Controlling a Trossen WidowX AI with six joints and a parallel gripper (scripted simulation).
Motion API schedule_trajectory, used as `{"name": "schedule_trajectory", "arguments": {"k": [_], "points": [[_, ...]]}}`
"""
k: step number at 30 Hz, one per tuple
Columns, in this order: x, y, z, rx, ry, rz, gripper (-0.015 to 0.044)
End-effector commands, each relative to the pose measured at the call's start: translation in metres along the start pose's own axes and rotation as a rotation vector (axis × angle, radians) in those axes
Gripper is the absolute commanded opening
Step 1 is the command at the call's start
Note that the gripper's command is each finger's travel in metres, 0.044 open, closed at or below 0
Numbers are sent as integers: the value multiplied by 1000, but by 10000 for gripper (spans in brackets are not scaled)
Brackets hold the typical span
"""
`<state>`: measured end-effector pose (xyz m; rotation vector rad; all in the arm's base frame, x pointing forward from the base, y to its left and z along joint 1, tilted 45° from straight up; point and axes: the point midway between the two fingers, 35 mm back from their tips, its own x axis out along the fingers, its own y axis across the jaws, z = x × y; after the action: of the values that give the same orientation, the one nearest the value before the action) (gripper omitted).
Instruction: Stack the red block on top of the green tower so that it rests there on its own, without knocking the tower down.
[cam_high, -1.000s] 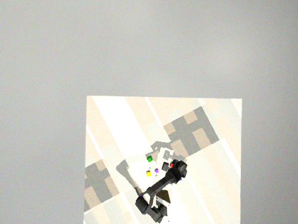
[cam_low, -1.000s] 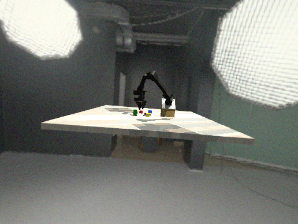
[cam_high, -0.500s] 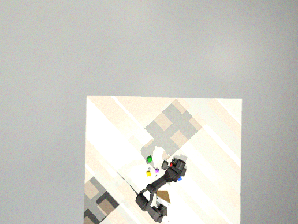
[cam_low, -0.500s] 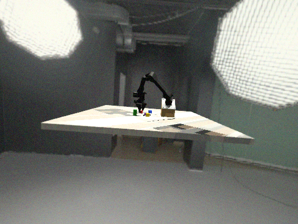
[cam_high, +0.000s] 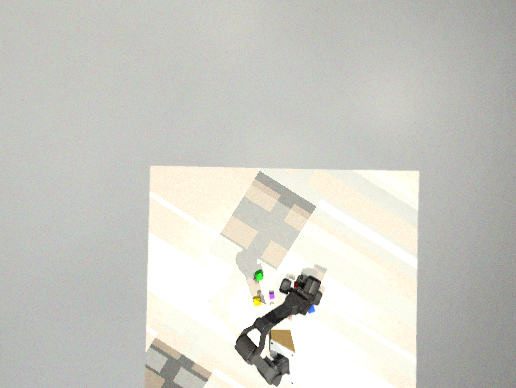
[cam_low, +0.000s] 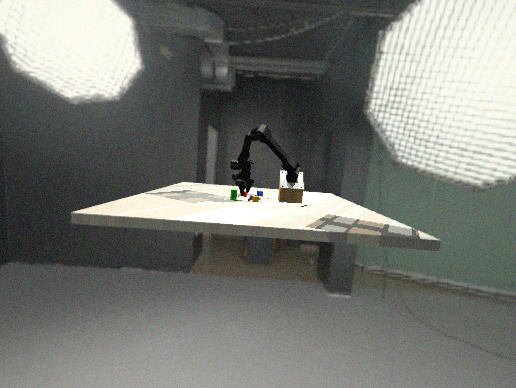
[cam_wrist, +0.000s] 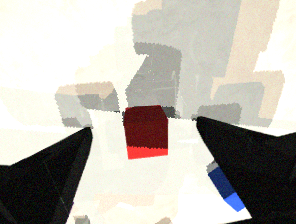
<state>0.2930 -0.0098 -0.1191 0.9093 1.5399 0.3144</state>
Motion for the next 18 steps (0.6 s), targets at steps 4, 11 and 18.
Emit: {"name": "schedule_trajectory", "arguments": {"k": [4,11,18], "points": [[0,0,0,5,-1,5,309],[0,0,0,5,-1,5,125],[0,0,0,5,-1,5,78]]}}
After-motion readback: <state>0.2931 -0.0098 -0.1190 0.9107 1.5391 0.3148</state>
